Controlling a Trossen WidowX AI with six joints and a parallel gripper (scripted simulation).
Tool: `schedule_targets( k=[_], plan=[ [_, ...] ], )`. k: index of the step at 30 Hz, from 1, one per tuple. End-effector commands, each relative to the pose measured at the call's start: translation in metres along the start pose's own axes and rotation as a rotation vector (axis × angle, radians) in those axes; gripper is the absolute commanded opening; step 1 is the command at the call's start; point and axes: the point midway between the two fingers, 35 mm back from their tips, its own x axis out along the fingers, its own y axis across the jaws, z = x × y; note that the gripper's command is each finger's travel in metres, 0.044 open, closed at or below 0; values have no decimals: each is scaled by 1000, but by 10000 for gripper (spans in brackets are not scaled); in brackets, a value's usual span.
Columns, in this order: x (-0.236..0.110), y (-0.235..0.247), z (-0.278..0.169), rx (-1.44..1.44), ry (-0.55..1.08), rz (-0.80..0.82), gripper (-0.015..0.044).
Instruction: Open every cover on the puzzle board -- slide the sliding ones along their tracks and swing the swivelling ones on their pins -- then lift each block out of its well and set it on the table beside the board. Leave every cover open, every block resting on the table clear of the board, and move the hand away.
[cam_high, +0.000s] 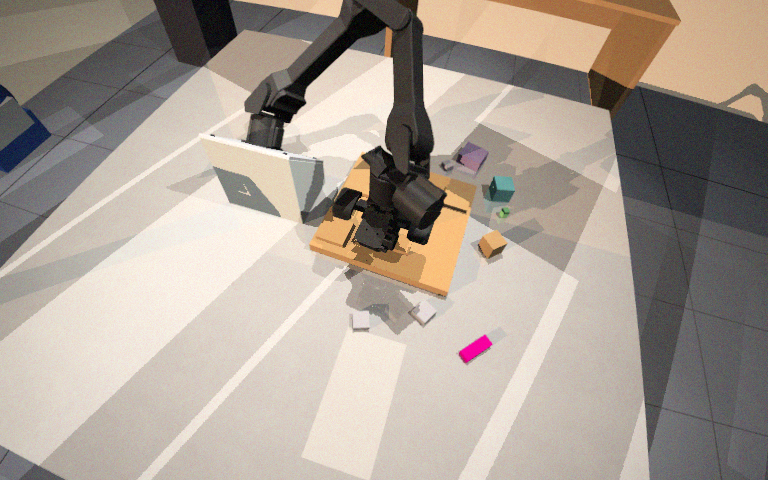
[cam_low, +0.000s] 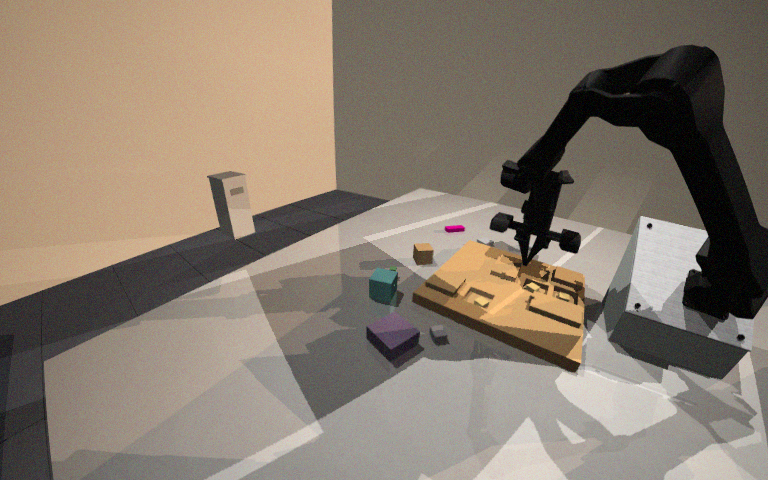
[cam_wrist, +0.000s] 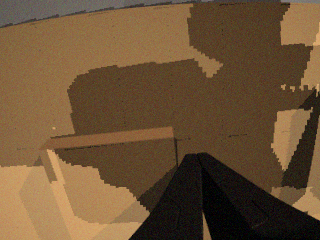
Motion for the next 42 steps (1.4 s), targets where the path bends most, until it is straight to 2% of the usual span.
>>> schedule_targets(
  k=[1,42],
  plan=[
    [6,-3,-1,7,8,-5,0],
    [6,39,5,6,7,-4,0]
  ],
)
